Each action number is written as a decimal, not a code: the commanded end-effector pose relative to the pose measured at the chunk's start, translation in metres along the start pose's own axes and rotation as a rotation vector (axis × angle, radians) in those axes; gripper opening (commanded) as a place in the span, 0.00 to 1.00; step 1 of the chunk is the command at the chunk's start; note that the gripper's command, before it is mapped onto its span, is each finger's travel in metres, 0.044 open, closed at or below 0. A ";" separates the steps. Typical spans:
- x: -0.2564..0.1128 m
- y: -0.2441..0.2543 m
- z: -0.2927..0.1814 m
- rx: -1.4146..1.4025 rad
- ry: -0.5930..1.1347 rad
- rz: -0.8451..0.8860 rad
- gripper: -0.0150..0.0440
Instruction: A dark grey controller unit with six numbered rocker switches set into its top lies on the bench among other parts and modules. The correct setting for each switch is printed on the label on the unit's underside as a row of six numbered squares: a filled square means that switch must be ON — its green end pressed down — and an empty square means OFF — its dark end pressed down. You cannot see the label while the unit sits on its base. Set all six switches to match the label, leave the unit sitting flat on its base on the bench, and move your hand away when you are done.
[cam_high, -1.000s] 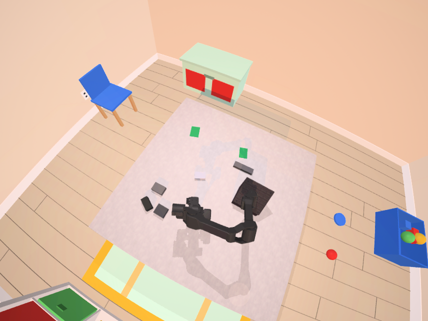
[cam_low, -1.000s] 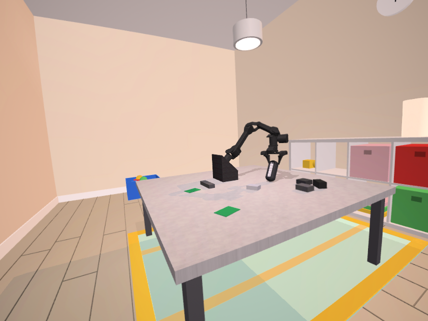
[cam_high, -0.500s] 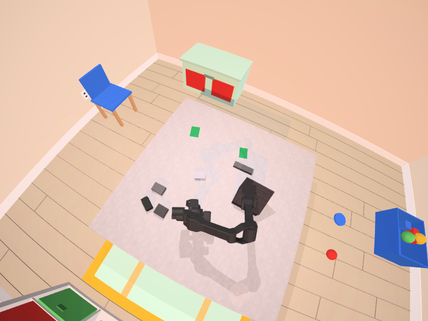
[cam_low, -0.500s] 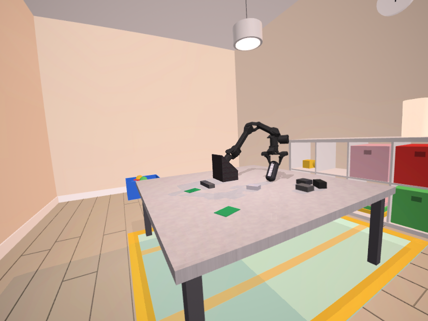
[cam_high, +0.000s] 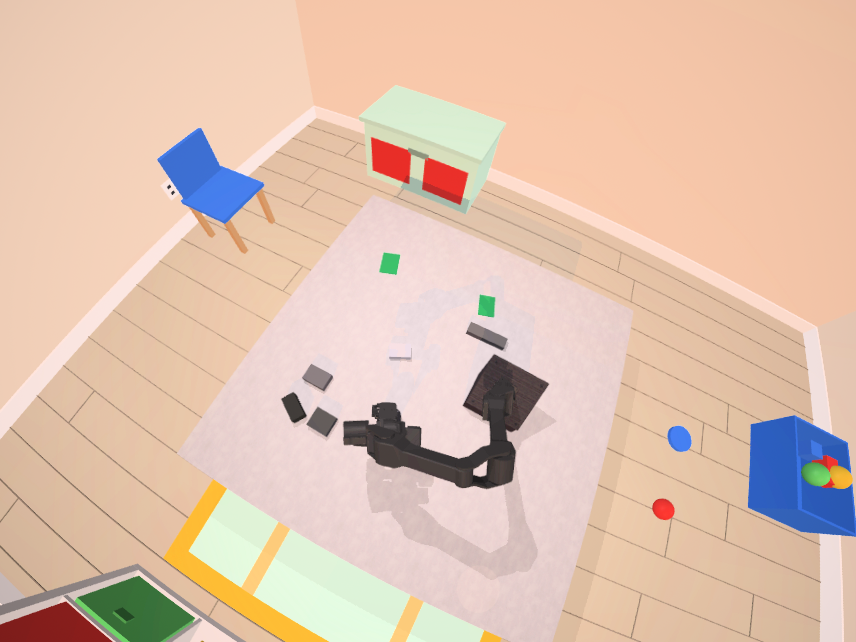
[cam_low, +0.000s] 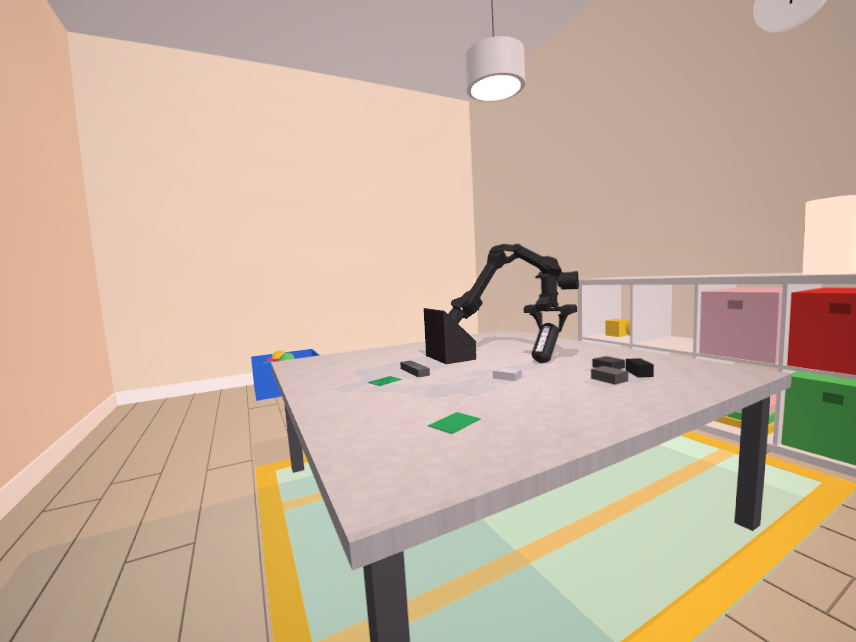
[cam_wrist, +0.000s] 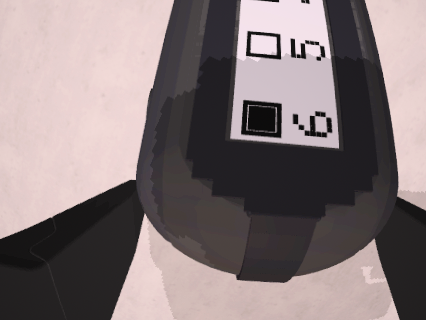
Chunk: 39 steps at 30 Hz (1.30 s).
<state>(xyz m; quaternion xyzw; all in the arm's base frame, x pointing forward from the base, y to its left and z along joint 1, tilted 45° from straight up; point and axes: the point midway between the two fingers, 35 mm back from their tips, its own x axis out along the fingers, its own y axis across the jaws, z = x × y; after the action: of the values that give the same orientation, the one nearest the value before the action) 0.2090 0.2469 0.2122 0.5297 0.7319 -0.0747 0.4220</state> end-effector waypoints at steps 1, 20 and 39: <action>0.004 -0.002 0.001 0.010 -0.011 -0.005 0.83; 0.014 -0.002 -0.010 0.010 -0.010 -0.004 0.83; 0.026 -0.002 -0.020 0.010 -0.008 -0.004 0.83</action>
<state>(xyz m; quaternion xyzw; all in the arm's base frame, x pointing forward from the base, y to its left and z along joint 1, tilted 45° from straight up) 0.1946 0.2754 0.2118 0.5293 0.7329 -0.0718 0.4212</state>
